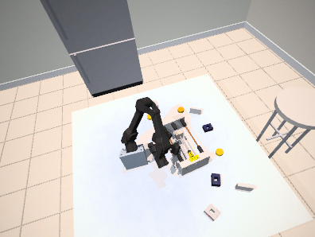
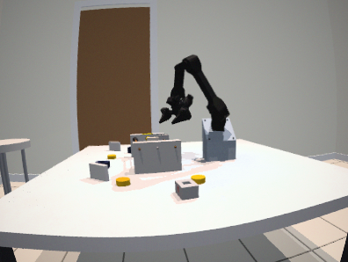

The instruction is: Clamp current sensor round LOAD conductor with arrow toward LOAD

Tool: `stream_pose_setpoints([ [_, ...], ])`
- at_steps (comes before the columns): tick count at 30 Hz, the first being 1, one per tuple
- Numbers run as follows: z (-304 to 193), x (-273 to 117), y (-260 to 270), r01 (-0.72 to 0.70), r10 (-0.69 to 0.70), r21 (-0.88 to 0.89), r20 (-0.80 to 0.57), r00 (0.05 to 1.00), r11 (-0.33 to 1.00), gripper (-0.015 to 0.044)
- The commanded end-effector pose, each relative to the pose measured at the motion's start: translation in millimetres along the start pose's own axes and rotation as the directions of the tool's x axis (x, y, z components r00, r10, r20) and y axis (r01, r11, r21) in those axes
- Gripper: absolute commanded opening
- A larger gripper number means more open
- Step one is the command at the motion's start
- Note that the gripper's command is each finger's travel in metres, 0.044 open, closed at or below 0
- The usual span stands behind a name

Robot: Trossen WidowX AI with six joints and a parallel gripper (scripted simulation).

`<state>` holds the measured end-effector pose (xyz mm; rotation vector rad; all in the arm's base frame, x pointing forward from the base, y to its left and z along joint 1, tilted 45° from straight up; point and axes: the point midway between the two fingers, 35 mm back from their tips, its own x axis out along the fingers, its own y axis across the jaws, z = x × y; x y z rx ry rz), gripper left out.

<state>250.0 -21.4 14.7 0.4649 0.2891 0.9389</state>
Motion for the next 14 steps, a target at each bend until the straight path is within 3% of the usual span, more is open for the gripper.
stream_pose_setpoints([
  [1, -0.1, 0.3, -0.3, -0.004, 0.004, -0.001, -0.005, 1.0, 1.0, 0.044],
  [9, 0.1, 0.8, -0.3, -0.008, 0.008, 0.01, -0.009, 1.0, 1.0, 0.044],
  [13, 3.9, 10.1, 0.7, -0.059, 0.084, 0.235, -0.099, 0.991, 0.97, 0.044],
  [14, 0.2, 3.5, 1.7, -0.032, 0.037, 0.126, -0.04, 0.999, 0.991, 0.044],
])
